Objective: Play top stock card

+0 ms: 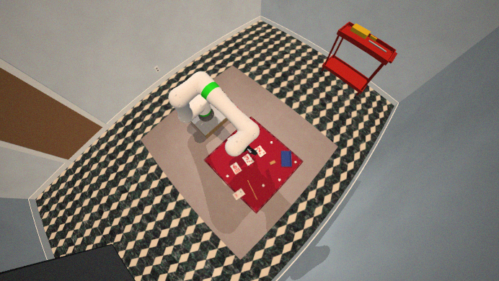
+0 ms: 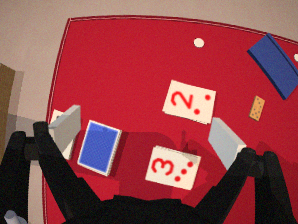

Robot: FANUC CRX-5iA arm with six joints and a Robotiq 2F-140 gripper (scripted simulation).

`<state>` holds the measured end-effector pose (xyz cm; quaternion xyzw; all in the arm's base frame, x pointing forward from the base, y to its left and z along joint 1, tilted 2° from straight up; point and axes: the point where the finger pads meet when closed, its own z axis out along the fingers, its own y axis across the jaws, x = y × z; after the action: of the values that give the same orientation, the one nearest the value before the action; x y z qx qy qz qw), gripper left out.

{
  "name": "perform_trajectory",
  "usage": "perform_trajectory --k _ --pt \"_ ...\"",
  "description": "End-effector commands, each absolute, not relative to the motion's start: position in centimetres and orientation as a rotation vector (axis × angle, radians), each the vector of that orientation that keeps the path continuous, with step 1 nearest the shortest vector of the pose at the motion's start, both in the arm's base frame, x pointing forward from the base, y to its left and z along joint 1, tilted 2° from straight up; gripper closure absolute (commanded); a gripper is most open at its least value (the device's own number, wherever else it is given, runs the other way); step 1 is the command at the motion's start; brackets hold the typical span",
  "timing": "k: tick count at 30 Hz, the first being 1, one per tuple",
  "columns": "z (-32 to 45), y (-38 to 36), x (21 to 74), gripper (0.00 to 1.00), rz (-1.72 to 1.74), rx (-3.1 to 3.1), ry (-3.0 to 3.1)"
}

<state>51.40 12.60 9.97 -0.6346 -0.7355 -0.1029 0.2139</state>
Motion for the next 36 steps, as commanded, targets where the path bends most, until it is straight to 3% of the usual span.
perform_trajectory --k 1,13,29,30,36 --pt "8.0 10.8 48.8 0.0 -0.181 -1.899 -2.048" --pt "3.7 4.8 42.5 0.0 0.0 -2.228 -2.146" --pt "3.5 4.5 42.2 0.0 0.003 -2.244 -2.155" --pt "3.5 4.5 42.2 0.5 0.003 -2.244 -2.155" --pt "3.4 4.5 42.2 0.5 0.003 -2.244 -2.155"
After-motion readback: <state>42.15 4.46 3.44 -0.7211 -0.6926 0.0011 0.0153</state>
